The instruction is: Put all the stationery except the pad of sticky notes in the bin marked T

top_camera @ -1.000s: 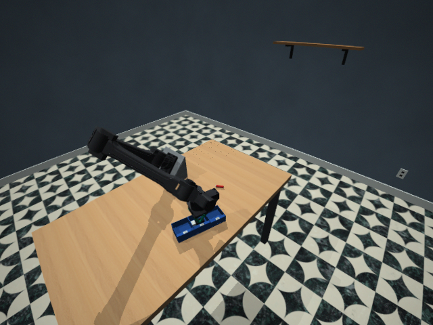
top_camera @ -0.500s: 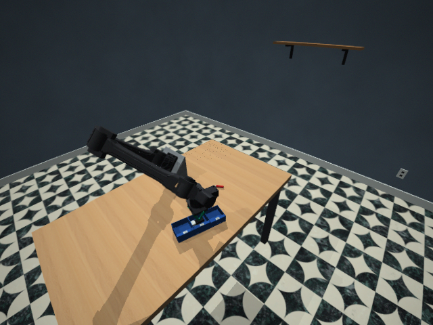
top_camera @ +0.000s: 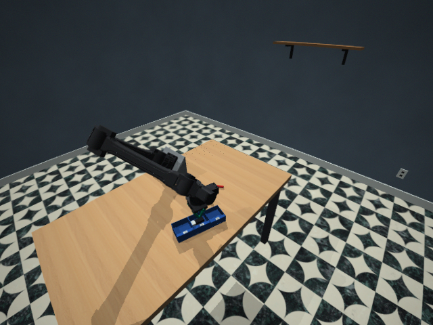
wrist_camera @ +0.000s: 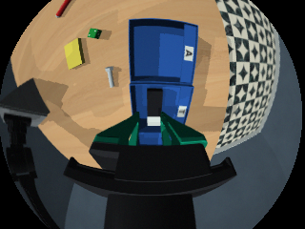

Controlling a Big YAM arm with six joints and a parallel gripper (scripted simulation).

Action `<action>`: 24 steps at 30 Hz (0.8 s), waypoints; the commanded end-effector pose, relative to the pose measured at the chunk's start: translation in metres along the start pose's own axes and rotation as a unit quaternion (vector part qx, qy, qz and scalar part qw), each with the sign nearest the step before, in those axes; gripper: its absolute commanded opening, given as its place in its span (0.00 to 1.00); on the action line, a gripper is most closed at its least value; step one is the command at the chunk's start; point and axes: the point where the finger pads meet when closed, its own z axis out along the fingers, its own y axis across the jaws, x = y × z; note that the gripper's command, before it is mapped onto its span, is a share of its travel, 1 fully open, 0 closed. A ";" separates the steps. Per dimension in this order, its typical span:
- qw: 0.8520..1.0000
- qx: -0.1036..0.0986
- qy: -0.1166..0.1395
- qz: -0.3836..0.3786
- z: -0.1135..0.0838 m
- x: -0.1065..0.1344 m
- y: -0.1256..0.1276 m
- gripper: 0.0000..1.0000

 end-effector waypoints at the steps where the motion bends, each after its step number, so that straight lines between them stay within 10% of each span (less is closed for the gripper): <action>1: 1.000 0.023 -0.008 0.010 -0.022 -0.005 -0.022 0.30; 24: 1.000 0.024 -0.008 0.011 -0.036 -0.004 -0.025 0.30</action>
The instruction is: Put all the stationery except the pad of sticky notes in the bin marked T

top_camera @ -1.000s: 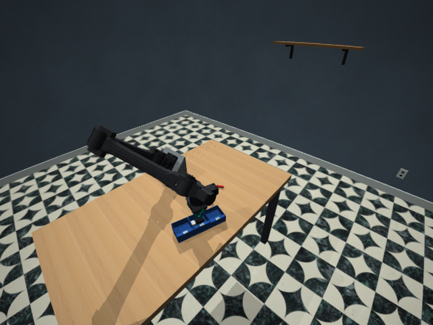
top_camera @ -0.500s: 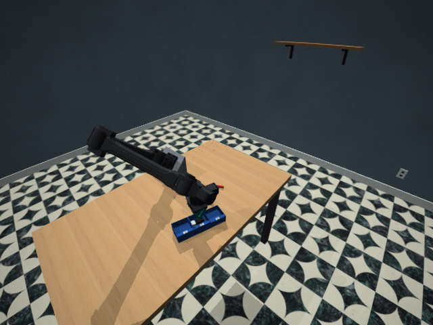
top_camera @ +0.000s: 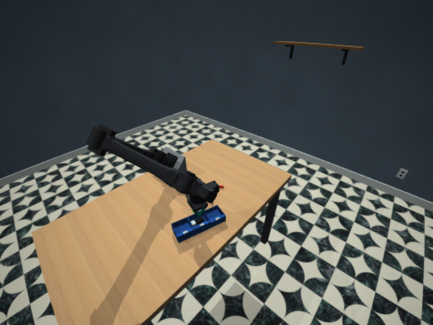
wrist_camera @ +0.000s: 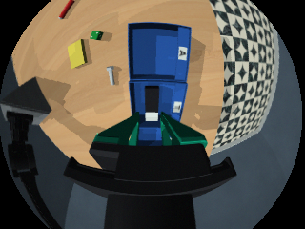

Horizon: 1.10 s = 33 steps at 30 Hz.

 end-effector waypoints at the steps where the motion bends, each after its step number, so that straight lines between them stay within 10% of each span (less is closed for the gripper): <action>1: 1.000 0.023 -0.008 0.011 -0.022 -0.003 -0.021 0.30; 33: 1.000 0.018 -0.006 0.014 -0.013 0.006 -0.024 0.30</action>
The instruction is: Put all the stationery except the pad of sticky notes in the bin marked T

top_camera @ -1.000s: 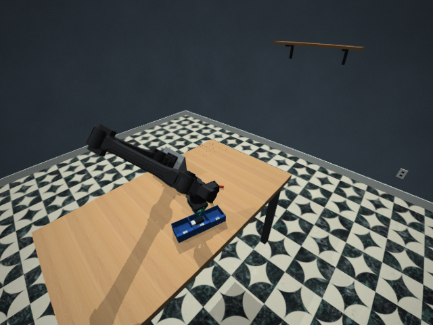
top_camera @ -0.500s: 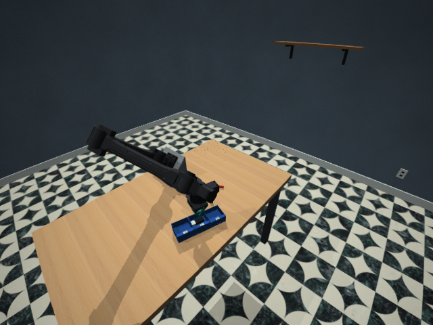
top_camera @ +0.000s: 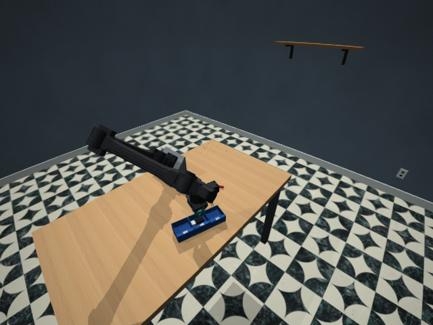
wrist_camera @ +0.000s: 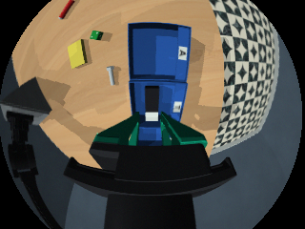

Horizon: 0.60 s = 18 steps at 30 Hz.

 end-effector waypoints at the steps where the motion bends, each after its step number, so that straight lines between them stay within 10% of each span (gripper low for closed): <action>1: 1.000 0.019 -0.006 0.014 -0.013 0.006 -0.024 0.30; 9: 1.000 0.018 -0.006 0.010 -0.014 0.005 -0.026 0.30; 10: 0.999 0.029 -0.010 0.017 -0.029 0.003 -0.027 1.00; 18: 0.999 0.030 -0.013 0.019 -0.063 0.004 -0.026 1.00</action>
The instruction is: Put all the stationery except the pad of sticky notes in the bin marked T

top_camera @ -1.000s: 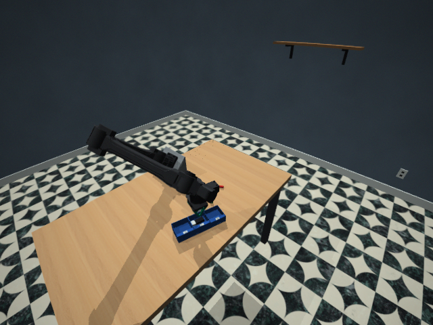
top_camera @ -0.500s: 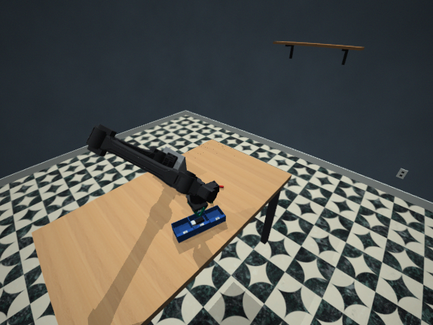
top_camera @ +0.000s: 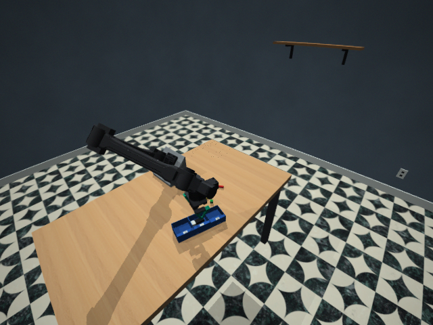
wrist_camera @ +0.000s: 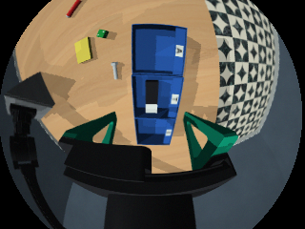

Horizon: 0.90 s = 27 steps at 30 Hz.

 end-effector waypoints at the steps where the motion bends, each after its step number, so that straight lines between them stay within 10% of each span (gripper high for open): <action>1: 0.999 0.034 -0.015 0.025 -0.046 0.000 -0.025 1.00; 27: 0.999 0.027 -0.015 0.019 -0.130 -0.005 -0.018 1.00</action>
